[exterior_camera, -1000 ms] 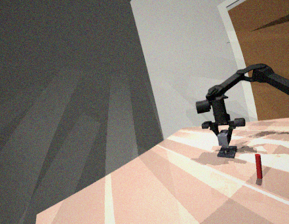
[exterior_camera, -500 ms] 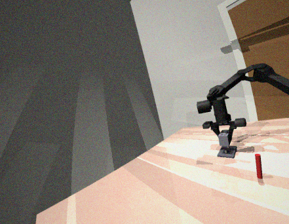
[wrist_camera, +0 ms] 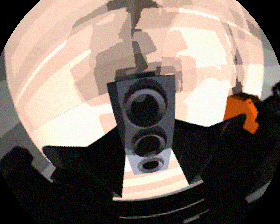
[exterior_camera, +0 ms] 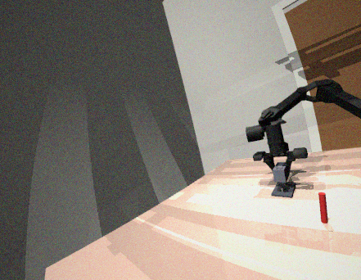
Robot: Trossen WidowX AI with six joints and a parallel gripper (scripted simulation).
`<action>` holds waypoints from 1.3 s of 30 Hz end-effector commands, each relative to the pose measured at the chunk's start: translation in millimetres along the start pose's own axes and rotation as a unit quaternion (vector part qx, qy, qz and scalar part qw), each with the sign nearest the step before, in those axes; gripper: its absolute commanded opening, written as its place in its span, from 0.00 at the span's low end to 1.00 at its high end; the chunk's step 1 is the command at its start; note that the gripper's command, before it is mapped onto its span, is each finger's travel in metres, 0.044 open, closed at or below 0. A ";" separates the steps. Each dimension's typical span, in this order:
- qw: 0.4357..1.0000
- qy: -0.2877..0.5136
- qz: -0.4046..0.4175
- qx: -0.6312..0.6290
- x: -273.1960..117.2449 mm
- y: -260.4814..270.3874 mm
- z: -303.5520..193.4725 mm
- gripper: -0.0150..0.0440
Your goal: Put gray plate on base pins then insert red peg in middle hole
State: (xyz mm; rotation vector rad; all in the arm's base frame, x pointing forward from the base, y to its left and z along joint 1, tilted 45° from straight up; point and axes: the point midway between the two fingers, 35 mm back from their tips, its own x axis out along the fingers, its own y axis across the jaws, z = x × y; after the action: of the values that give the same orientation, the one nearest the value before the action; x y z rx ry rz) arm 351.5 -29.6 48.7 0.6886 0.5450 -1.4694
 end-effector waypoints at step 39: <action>1.000 0.000 0.003 0.004 34.8 2.6 2.2 0.52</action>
State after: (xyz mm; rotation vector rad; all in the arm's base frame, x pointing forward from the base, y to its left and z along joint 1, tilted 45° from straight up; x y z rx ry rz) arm 355.2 -56.0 25.3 0.6940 0.5385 -1.4660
